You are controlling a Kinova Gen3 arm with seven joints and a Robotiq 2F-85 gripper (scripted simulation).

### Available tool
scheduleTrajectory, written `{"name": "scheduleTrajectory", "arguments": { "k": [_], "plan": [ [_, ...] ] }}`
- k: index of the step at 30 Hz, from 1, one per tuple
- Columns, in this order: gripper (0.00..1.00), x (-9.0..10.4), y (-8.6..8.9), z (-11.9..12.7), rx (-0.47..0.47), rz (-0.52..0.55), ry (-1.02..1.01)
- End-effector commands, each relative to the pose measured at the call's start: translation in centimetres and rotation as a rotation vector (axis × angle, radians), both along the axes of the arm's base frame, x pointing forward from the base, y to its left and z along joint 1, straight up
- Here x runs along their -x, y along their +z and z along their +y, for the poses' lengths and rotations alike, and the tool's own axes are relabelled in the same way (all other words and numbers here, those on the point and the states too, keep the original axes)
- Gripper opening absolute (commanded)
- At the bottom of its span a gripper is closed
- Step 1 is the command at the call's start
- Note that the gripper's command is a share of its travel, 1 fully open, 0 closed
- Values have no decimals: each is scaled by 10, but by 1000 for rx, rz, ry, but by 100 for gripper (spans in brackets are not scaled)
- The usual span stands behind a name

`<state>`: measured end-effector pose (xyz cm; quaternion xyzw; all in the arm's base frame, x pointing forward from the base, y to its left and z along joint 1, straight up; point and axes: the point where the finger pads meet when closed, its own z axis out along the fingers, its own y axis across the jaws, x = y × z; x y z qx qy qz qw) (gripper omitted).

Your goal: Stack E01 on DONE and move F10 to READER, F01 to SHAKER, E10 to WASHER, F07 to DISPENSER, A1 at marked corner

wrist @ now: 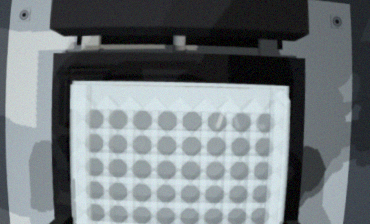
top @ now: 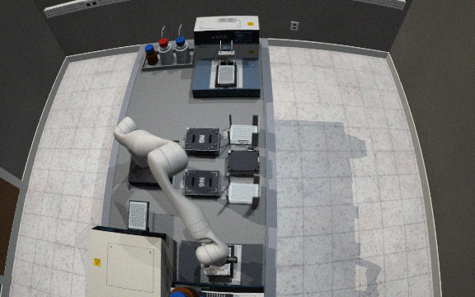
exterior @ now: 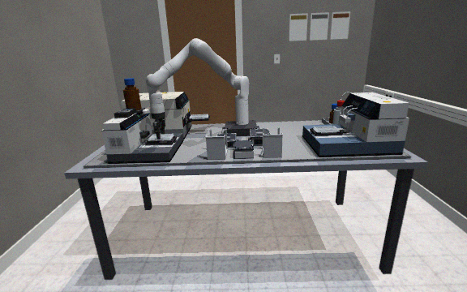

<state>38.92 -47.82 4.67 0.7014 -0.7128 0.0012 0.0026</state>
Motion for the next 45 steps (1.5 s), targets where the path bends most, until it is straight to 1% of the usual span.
{"name": "scheduleTrajectory", "arguments": {
  "k": [1,21,22,24,39,42,45],
  "plan": [
    [94,-1,3,-1,4,-1,2],
    [94,-1,3,-1,4,-1,2],
    [94,0,7,-1,5,2,3],
    [94,0,7,-1,5,2,3],
    [94,0,27,-1,6,2,0],
    [94,0,28,0,4,1,1],
    [94,0,33,-1,6,2,-1]
  ]
}}
